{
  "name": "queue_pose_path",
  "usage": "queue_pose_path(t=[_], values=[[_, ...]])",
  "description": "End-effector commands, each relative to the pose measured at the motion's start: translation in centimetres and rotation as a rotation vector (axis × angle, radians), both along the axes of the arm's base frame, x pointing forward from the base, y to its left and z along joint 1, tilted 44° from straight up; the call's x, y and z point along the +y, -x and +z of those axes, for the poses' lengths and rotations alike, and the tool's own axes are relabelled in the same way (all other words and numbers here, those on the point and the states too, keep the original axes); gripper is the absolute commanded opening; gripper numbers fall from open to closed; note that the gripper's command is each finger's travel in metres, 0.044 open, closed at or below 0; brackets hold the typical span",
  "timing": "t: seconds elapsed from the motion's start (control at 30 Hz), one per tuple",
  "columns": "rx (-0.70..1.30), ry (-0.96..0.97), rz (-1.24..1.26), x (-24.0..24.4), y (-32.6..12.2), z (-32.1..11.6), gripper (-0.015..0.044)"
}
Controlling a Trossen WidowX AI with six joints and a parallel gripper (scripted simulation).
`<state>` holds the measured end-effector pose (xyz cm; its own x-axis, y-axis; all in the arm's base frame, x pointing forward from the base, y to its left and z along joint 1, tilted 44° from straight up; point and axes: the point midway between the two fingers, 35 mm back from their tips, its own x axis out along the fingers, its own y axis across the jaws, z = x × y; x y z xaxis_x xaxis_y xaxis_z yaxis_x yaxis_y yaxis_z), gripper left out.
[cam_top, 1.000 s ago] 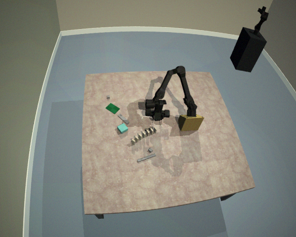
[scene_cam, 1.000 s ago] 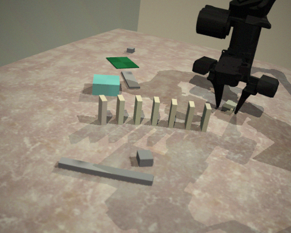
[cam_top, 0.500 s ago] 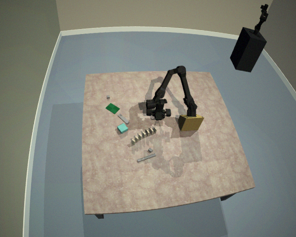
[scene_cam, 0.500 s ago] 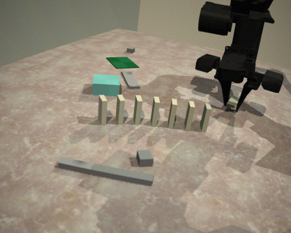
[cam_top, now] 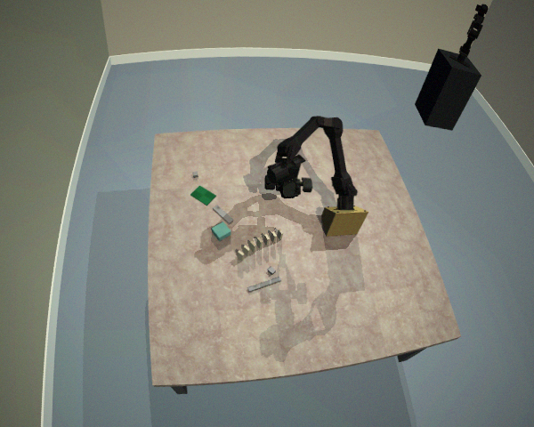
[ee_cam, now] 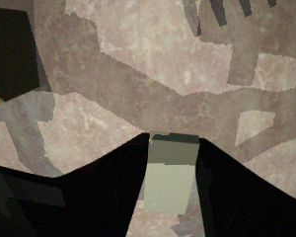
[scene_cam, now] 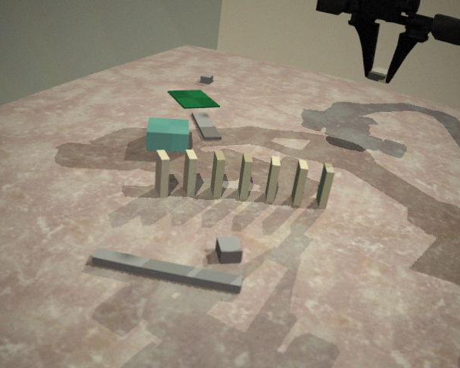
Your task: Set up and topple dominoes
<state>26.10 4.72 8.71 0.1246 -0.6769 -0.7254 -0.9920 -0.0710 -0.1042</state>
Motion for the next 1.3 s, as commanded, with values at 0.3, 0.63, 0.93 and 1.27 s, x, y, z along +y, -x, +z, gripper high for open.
queue_pose_path(t=[0.3, 0.63, 0.93, 1.27], values=[[-0.578, -0.128, -0.637, -5.5, -2.2, 7.8, 0.0107], [-1.082, -0.191, -1.152, -11.8, -1.5, 13.8, 0.0107], [-1.082, -0.191, -1.152, -11.8, -1.5, 13.8, 0.0107], [-1.08, -0.362, -1.241, -12.5, -2.0, 11.2, 0.0107]])
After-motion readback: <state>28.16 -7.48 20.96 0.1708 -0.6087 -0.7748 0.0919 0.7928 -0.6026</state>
